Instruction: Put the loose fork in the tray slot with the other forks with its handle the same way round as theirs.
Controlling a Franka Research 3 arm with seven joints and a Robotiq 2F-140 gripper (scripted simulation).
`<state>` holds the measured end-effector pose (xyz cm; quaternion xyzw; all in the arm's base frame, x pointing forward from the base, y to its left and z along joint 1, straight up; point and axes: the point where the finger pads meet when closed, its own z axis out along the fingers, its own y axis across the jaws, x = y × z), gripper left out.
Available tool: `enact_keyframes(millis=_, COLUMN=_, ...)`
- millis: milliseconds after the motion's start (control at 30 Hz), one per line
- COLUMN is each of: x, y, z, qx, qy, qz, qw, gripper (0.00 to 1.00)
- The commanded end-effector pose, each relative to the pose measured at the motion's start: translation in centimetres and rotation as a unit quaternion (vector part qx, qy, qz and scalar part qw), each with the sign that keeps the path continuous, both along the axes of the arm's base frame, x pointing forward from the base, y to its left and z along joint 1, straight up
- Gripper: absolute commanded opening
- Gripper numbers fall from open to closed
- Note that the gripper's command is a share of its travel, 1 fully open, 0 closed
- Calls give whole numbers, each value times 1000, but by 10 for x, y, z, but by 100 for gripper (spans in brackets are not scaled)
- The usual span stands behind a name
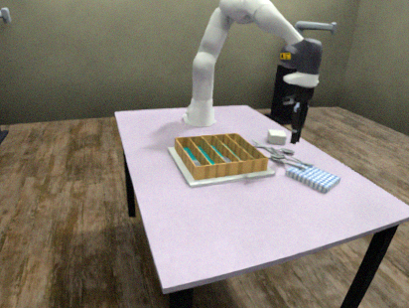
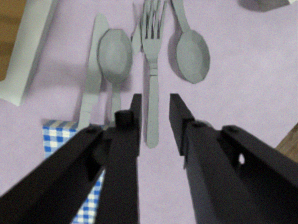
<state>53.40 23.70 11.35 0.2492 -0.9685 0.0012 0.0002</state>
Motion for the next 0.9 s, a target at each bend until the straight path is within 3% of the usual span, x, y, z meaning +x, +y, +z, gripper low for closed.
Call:
enact_keyframes(millis=0, x=0, y=0, z=-1, qx=0, qy=-1, qz=-5, qw=1000, gripper=26)
enact_keyframes(millis=867, x=0, y=0, z=-21, qx=0, qy=-1, qz=-5, qw=1000, gripper=26)
